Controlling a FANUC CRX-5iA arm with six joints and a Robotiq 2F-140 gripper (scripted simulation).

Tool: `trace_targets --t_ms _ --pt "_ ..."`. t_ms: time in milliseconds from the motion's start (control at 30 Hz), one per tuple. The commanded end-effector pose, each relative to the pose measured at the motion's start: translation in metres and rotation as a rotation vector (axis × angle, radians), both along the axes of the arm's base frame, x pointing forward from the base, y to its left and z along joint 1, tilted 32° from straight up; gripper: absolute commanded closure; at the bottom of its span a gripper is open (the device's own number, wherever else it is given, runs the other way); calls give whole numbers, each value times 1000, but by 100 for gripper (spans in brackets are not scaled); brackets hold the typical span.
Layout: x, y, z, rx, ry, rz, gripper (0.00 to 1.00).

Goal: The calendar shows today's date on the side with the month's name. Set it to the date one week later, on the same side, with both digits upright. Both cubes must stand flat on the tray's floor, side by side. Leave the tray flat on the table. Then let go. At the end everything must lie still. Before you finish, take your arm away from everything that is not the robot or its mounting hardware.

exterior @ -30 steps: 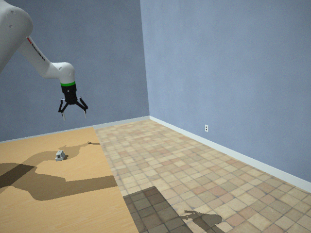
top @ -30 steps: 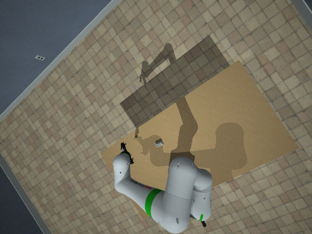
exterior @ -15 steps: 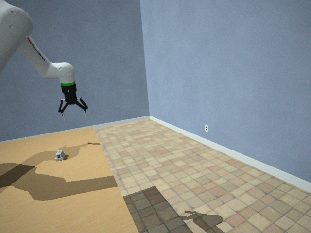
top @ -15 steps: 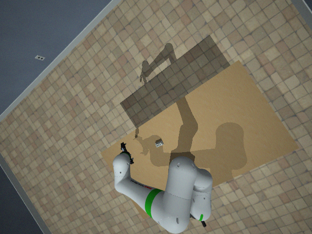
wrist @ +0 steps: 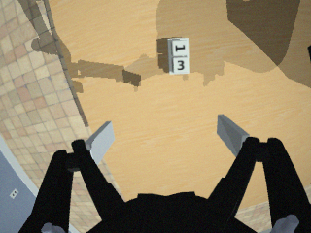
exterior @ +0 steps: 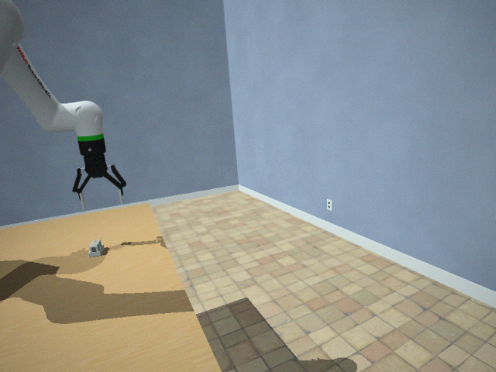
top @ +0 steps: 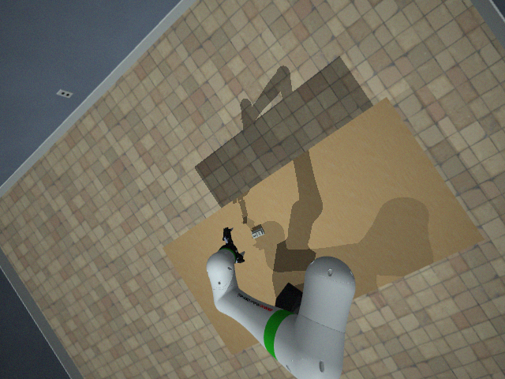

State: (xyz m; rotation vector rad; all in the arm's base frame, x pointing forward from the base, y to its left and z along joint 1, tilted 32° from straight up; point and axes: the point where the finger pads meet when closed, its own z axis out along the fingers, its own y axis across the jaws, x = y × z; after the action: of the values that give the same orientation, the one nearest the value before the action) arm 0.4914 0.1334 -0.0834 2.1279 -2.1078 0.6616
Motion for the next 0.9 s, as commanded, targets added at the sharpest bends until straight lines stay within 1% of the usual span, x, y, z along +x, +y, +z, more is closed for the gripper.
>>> trace_targets --t_ms 0,33,100,133,167,733,800,867 --pt "-18 -39 14 -52 -21 -12 0" --pt "-33 -70 21 -85 -27 -19 0" --pt "-33 -70 21 -85 -27 -19 0" --pt "-41 -85 25 -106 -32 -23 0" --pt "-45 -92 27 -115 -34 -25 0" --pt "-45 -93 27 -117 -34 -25 0" --pt "-43 -97 22 -118 -35 -25 0" --pt "-39 -103 11 -118 -36 -25 0"
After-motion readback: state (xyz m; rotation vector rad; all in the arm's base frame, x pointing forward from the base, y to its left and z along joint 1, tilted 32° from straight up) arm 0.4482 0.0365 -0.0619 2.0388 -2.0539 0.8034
